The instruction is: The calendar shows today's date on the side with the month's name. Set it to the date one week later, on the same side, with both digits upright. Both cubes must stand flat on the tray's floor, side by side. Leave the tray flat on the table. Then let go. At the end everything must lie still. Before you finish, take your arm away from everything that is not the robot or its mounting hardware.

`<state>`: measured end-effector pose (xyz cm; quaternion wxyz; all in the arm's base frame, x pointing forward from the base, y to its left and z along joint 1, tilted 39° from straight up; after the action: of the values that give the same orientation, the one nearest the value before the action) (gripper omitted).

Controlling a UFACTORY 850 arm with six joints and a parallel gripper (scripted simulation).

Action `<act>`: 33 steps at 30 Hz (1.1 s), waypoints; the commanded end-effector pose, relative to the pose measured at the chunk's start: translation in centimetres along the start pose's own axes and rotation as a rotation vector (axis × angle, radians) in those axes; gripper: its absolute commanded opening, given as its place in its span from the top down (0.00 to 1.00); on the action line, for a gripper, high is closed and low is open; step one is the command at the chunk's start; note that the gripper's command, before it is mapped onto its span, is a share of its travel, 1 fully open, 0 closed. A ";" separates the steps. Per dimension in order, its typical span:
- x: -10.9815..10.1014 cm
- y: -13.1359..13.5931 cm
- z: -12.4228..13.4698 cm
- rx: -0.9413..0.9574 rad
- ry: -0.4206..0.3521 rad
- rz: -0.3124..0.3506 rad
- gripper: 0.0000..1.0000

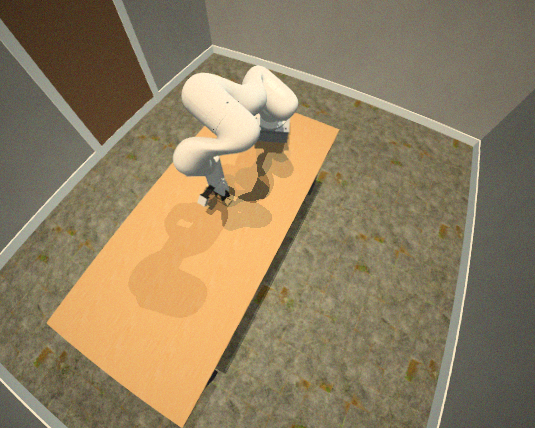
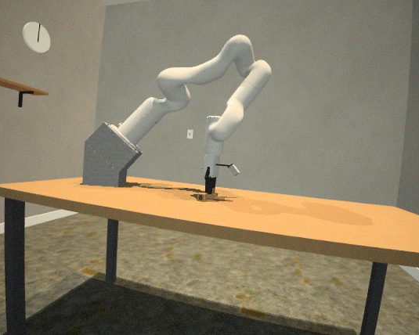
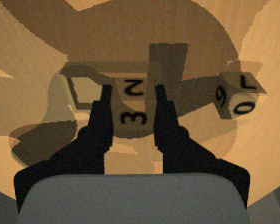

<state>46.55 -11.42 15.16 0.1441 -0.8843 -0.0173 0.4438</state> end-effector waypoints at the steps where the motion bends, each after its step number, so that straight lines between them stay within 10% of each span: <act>1: 0.0 0.0 0.0 0.000 0.001 0.000 0.71; 33: 0.0 0.0 0.0 0.000 0.001 0.000 0.51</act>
<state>46.55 -11.42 15.16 0.1441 -0.8843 -0.0173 0.4438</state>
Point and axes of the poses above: the point where the finger pads meet when closed, its own x axis out along the fingers, its own y axis across the jaws, z = x × y, the point moved 5 cm from there along -x, back along the fingers, and after that the axes turned 3 degrees about -x, right-handed, at the moved point
